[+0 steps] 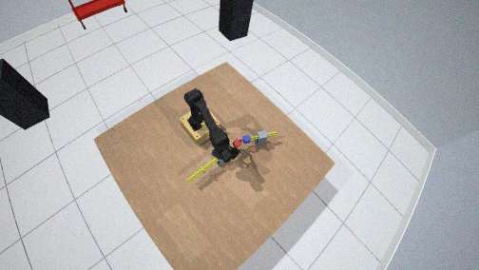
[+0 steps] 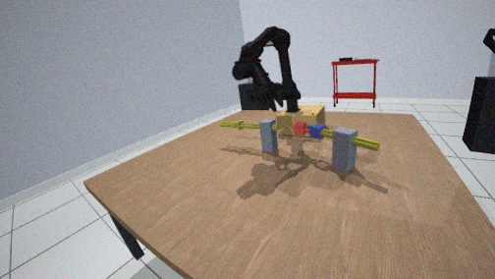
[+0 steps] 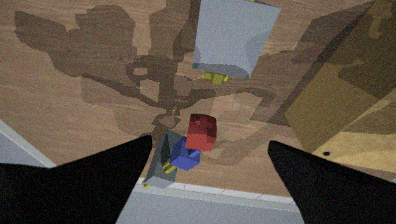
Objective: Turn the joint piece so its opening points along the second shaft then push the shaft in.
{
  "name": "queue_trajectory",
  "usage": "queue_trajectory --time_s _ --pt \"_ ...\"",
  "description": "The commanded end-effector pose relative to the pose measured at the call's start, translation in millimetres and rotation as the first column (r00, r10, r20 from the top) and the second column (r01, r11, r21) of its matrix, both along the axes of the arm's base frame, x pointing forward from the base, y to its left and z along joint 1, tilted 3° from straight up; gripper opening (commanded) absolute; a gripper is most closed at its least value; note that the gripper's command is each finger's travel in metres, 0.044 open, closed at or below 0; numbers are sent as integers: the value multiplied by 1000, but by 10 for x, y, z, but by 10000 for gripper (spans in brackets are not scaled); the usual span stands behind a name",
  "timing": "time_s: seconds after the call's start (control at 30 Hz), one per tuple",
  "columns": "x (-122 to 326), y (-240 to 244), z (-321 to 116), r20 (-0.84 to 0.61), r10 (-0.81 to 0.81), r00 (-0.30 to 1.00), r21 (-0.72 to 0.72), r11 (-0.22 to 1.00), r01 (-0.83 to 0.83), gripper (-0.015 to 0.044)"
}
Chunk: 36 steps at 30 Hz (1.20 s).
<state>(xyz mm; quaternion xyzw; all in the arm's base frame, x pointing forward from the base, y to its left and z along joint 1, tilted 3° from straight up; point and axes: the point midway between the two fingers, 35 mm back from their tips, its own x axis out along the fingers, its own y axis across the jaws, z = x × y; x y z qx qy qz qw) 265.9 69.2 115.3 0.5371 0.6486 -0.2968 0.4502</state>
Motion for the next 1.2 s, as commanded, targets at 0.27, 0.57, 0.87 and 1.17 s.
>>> queue_trajectory --time_s 0.27,0.57,0.87,1.17 --pt "-9 -70 -38 -47 -123 991 45 991 125 440" --pt "101 -340 -47 75 48 996 -24 999 -47 440" --pt "232 -724 -40 188 307 933 -153 948 -281 440" --pt "320 -1142 -18 224 553 803 -293 824 -485 440"
